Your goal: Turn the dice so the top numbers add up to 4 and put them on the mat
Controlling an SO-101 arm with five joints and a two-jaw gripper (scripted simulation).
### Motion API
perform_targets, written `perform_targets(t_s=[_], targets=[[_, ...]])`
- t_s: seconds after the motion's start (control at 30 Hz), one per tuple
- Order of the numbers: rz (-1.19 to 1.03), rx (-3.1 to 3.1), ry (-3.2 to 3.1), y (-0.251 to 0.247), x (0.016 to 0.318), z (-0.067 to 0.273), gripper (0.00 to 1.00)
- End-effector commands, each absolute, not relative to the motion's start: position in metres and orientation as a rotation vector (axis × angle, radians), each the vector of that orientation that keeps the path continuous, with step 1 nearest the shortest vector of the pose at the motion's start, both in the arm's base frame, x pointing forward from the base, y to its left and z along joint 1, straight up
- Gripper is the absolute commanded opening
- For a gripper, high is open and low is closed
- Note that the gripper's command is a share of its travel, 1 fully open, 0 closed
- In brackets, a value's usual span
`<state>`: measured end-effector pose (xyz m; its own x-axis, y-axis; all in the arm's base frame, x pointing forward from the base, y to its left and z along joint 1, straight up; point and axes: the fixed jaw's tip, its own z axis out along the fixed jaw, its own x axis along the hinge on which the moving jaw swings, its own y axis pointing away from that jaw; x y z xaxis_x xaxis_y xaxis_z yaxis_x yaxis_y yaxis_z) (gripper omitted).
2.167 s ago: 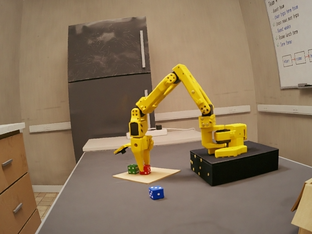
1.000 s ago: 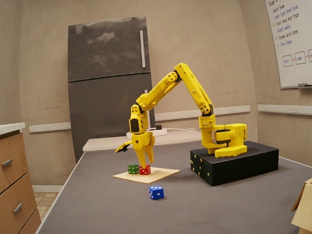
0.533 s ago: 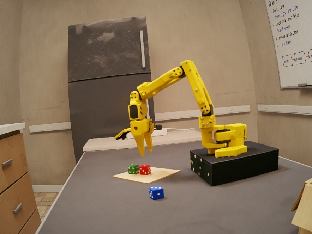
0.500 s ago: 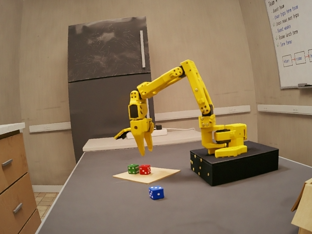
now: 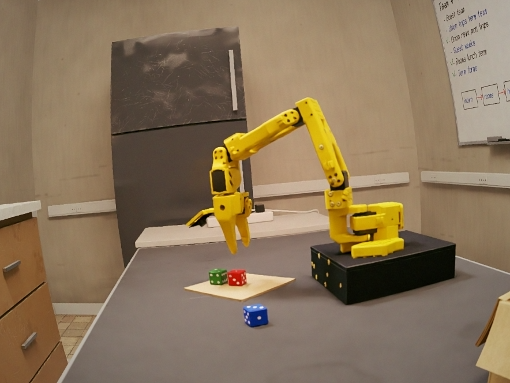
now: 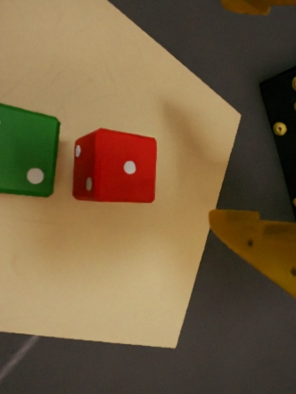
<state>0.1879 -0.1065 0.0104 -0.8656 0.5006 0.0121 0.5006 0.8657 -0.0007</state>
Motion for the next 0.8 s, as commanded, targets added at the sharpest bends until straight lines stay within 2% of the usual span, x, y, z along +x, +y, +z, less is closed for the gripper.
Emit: perform_targets(t_s=[0.0, 0.37, 0.77], targets=[[0.008, -0.834, -3.046, -0.110, 0.191, 0.017, 0.33], [0.021, -0.842, -3.073, -0.111, 0.193, 0.022, 0.33], [0.147, -0.905, -3.303, -0.121, 0.208, 0.073, 0.32]])
